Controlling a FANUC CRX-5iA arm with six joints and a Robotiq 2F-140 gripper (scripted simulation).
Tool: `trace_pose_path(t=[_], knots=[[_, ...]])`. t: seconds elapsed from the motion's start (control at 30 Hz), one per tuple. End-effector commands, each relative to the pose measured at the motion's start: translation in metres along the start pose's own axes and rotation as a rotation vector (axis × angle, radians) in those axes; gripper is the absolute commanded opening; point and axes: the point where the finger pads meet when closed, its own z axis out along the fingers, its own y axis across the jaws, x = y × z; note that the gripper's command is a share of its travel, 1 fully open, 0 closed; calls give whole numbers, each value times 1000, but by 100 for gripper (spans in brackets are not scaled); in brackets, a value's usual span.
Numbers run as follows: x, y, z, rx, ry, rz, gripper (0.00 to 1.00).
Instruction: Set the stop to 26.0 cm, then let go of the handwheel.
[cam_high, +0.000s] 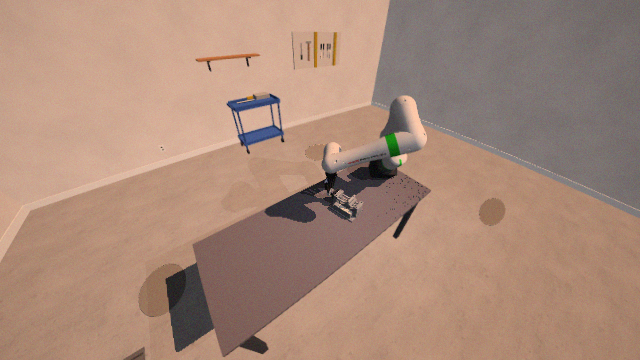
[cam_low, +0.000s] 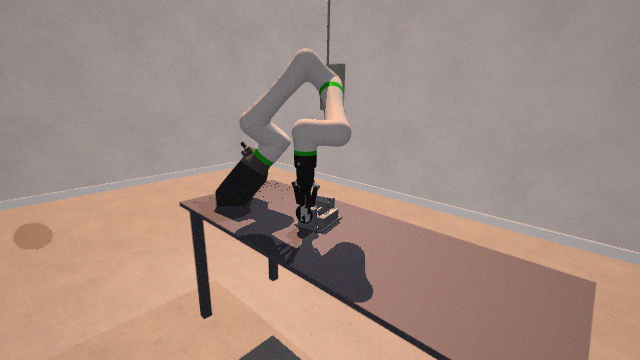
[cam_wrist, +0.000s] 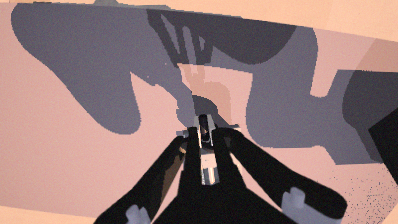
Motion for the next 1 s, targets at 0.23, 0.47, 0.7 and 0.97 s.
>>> trace_pose_path(t=[0.23, 0.47, 0.7, 0.97], knots=[[0, 4, 23, 0, 0, 0, 4], [0, 11, 30, 0, 0, 0, 4], [0, 22, 36, 0, 0, 0, 4], [0, 31, 37, 0, 0, 0, 4]])
